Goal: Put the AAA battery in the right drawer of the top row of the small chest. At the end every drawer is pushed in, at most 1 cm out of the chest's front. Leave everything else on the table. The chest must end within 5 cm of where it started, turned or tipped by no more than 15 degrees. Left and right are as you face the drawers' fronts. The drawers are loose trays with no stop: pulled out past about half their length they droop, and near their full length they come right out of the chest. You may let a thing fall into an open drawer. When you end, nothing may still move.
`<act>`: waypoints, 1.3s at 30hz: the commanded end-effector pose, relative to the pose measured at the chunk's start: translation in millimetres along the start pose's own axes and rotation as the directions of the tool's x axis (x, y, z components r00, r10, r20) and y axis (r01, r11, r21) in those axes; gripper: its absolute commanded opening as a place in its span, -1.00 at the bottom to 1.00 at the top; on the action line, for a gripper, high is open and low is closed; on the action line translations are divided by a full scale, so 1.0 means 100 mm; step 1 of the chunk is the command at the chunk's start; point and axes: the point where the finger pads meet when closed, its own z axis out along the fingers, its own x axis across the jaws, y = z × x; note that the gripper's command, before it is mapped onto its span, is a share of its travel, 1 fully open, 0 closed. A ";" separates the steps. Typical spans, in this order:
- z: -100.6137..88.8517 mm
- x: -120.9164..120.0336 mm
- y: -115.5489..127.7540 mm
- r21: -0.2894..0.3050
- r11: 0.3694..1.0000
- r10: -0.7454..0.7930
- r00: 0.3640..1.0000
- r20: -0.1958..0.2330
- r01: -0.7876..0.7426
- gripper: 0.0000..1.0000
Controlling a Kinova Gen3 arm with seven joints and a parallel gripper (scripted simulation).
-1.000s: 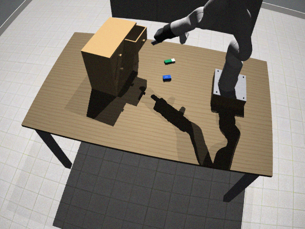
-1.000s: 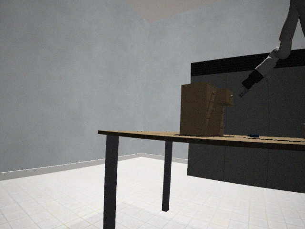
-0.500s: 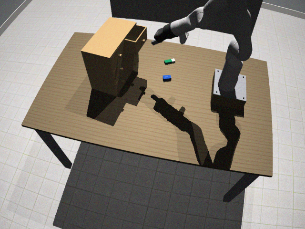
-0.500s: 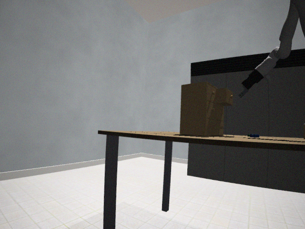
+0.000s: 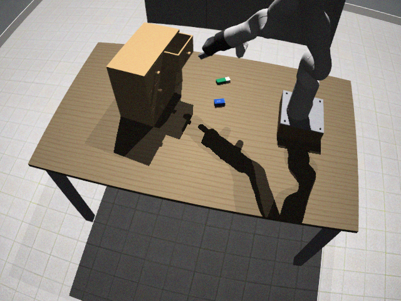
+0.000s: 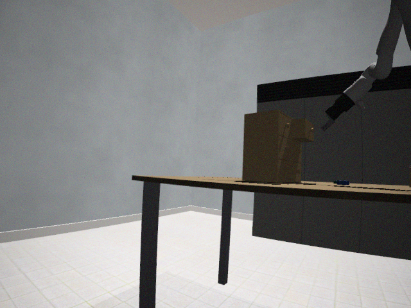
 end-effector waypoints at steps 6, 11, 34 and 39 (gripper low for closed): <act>0.03 0.01 0.05 -0.004 1.000 0.010 1.000 -0.001 -0.010 -1.00; 0.06 0.01 0.07 -0.004 1.000 0.010 1.000 -0.001 -0.010 -1.00; 0.26 0.01 0.24 -0.004 1.000 0.010 1.000 -0.001 -0.010 -1.00; 0.33 0.01 0.30 -0.004 1.000 0.010 1.000 -0.001 -0.010 -1.00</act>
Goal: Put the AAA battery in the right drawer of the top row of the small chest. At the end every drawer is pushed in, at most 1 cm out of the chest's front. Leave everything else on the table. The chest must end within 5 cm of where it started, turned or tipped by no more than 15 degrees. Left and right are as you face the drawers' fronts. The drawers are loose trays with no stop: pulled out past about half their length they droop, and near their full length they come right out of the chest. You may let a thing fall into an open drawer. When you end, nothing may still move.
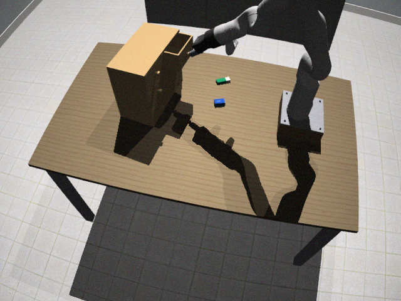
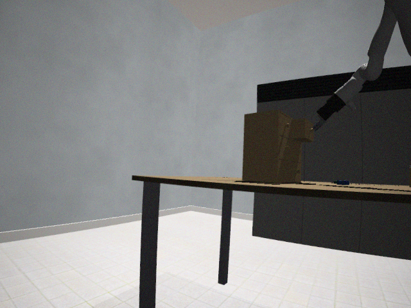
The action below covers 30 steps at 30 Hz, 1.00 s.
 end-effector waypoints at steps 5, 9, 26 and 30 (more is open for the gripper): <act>0.12 -0.03 0.08 0.006 1.000 0.002 1.000 0.005 -0.002 -1.00; 0.16 -0.03 0.11 0.006 1.000 0.002 1.000 0.005 -0.002 -1.00; 0.35 -0.03 0.27 0.006 1.000 0.002 1.000 0.005 -0.002 -1.00; 0.38 -0.03 0.30 0.006 1.000 0.002 1.000 0.005 -0.002 -1.00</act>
